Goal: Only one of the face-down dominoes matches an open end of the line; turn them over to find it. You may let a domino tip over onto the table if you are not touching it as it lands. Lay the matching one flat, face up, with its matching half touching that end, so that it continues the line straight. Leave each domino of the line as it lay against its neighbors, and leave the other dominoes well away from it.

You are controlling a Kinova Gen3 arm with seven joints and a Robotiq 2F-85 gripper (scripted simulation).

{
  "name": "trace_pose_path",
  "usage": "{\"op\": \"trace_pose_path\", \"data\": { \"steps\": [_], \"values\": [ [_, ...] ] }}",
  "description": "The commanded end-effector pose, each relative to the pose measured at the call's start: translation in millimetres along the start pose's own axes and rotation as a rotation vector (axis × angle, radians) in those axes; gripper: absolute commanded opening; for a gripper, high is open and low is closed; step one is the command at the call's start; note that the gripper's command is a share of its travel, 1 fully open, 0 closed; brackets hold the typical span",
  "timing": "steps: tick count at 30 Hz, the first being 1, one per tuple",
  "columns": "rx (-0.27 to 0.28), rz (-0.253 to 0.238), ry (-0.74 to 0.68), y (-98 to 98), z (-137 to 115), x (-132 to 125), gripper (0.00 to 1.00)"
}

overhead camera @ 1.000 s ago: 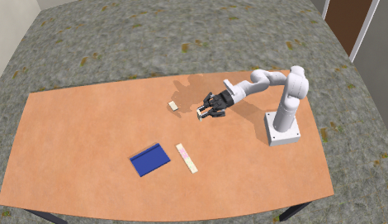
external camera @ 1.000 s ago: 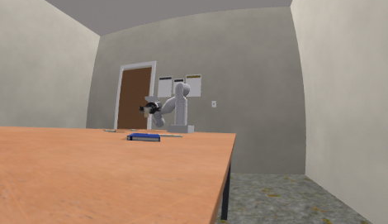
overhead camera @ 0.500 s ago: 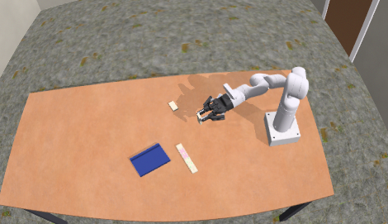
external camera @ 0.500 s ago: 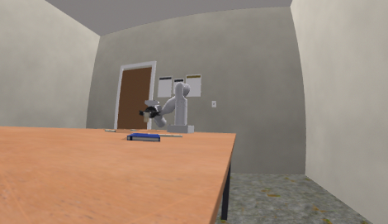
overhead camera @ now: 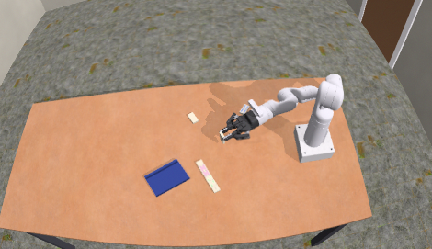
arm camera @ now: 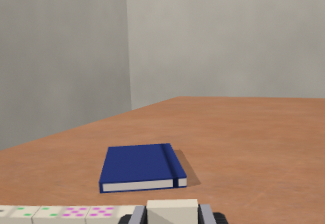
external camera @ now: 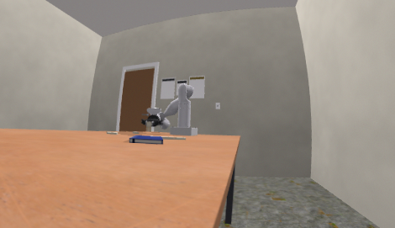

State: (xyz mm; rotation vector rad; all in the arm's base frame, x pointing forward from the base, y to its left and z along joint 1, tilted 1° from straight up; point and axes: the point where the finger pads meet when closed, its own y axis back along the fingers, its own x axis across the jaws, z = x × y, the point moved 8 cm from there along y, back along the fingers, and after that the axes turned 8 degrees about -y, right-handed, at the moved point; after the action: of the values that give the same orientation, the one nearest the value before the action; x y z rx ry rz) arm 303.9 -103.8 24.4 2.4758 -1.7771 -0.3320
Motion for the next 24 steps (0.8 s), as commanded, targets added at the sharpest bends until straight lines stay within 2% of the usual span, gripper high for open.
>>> {"op": "trace_pose_path", "data": {
  "steps": [1, 11, 24],
  "values": [
    [0.002, -0.001, 0.001, -1.4, 7.6, 1.2, 0.31],
    [0.002, -0.001, 0.001, -4.2, 21.8, 3.1, 0.31],
    [0.002, -0.001, 0.001, -4.5, 23.7, 3.3, 0.31]
  ]
}}
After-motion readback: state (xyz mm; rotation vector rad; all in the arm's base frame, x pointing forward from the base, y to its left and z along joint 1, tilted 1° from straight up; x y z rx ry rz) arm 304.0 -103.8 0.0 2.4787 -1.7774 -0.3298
